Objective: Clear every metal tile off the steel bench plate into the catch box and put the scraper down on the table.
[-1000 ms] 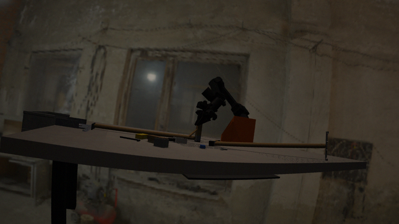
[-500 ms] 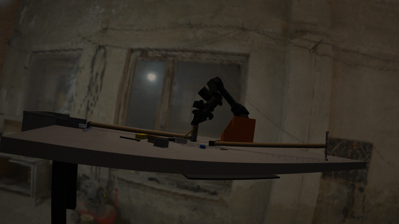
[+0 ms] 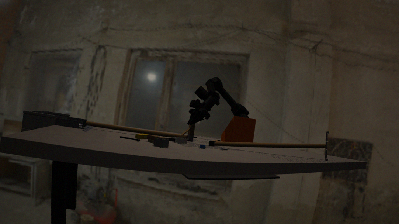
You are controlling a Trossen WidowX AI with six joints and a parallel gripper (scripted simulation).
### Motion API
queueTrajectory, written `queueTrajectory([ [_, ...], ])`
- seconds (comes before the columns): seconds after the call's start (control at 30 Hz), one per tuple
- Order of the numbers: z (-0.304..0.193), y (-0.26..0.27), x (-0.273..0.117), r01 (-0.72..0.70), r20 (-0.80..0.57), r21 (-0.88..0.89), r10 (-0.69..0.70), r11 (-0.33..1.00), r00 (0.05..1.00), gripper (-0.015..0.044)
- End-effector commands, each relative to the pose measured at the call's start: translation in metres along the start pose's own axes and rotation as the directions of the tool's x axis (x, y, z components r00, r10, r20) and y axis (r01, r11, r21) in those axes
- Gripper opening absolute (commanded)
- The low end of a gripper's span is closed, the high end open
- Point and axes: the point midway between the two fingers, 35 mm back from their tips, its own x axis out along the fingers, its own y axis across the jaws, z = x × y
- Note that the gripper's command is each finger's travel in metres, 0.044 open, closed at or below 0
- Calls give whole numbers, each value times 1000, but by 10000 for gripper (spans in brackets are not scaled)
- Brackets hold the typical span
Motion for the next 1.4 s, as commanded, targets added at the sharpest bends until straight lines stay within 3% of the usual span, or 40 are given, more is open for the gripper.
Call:
queueTrajectory([
  [0.0, 8, 2, 5, -6, 6, -3, 6, 1000, 1000, 0],
  [1.37, 60, 5, 43, -5, 7, -1, 5, 1000, 1000, 0],
])
